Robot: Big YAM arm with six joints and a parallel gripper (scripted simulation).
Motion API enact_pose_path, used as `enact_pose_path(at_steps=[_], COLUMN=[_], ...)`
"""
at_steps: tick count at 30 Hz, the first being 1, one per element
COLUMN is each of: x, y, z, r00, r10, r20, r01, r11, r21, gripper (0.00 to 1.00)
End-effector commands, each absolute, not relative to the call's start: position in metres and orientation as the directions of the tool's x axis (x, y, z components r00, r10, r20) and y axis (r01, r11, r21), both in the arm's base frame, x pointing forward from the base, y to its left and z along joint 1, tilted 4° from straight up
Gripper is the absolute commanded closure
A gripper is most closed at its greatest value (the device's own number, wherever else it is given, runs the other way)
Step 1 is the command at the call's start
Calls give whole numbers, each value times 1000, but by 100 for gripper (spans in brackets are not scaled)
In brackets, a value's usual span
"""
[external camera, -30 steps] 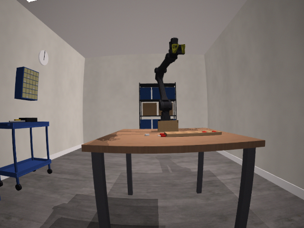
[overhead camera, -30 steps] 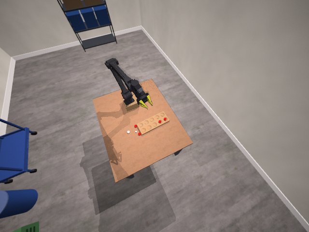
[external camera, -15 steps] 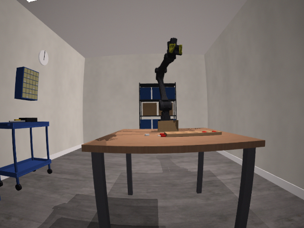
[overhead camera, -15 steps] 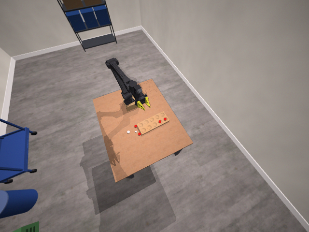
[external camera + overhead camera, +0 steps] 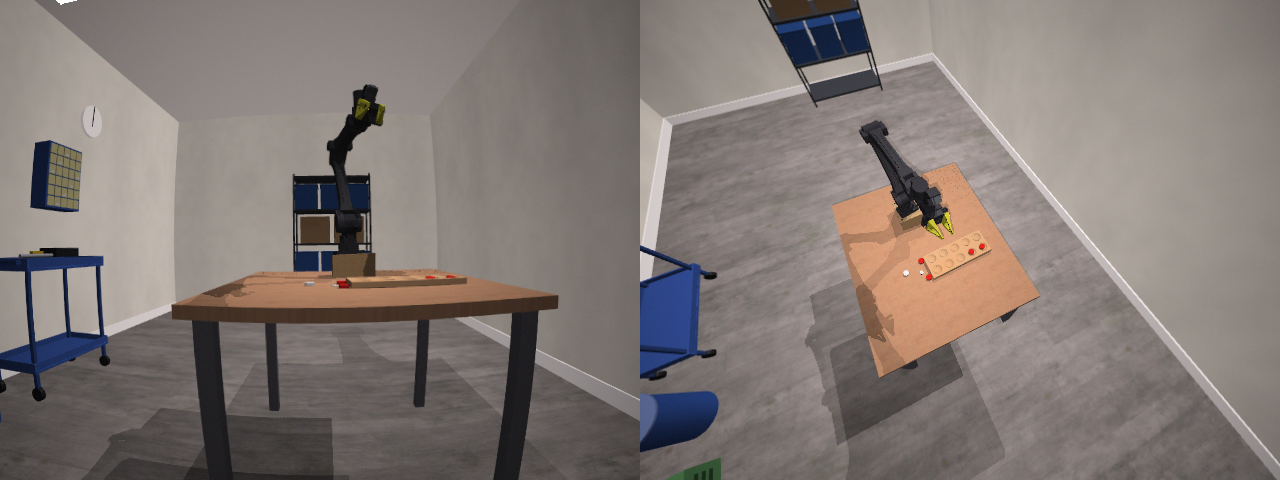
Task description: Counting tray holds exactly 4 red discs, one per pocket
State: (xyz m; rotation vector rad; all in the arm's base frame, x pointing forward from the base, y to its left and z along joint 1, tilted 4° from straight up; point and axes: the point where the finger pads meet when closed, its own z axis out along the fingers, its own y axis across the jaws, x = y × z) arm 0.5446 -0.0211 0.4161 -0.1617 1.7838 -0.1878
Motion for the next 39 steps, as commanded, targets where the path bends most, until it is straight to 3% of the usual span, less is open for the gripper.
enact_pose_path(at_steps=[1, 16, 17, 24, 25, 39], x=[554, 560, 561, 563, 562, 562], y=[-33, -33, -50, -40, -58, -56], z=[394, 365, 332, 336, 303, 274], r00=[-286, -356, -434, -421, -490, -526], r10=[-282, -362, -425, -433, -490, -559], r20=[-916, -862, -794, -797, -721, -641], r01=[-20, -77, -116, -130, -179, -267], r11=[957, 930, 901, 899, 866, 824], r21=[-288, -359, -419, -419, -467, -500], gripper=[56, 56, 56, 56, 56, 56])
